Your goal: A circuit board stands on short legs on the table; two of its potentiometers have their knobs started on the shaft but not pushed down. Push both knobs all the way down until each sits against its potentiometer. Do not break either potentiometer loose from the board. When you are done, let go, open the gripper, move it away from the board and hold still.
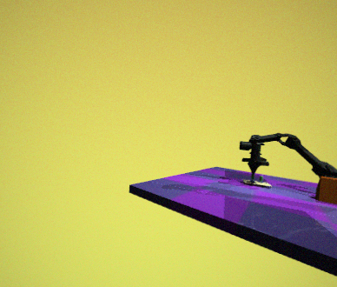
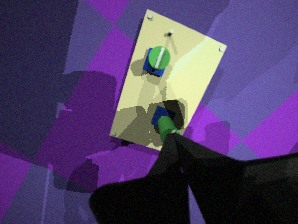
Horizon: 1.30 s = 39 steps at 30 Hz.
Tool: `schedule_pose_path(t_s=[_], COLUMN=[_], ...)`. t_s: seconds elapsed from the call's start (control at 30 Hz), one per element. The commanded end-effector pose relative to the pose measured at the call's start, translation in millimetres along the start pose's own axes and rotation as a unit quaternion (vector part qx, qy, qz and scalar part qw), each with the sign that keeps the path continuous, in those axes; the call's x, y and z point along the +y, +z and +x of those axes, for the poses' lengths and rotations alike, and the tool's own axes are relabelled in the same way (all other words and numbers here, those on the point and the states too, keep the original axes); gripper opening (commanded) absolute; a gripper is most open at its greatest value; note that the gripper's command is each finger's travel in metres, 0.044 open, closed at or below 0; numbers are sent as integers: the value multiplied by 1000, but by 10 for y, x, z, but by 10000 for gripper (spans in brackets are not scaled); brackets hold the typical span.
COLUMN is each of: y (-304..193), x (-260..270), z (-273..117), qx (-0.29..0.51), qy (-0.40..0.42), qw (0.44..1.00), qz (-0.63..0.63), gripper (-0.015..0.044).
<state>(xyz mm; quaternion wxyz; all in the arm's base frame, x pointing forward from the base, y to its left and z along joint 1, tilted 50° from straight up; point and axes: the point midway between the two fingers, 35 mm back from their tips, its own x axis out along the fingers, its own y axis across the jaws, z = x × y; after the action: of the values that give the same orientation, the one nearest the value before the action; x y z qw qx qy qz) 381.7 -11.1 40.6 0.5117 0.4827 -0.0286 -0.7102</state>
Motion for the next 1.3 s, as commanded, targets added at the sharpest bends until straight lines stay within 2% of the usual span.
schedule_pose_path(t_s=[0.0,1.27], y=[7,8], x=[30,30], z=[64,124], qx=[-4,-4], qy=[0,0], qw=[1000,1000], qz=[5,5], gripper=[0,0])
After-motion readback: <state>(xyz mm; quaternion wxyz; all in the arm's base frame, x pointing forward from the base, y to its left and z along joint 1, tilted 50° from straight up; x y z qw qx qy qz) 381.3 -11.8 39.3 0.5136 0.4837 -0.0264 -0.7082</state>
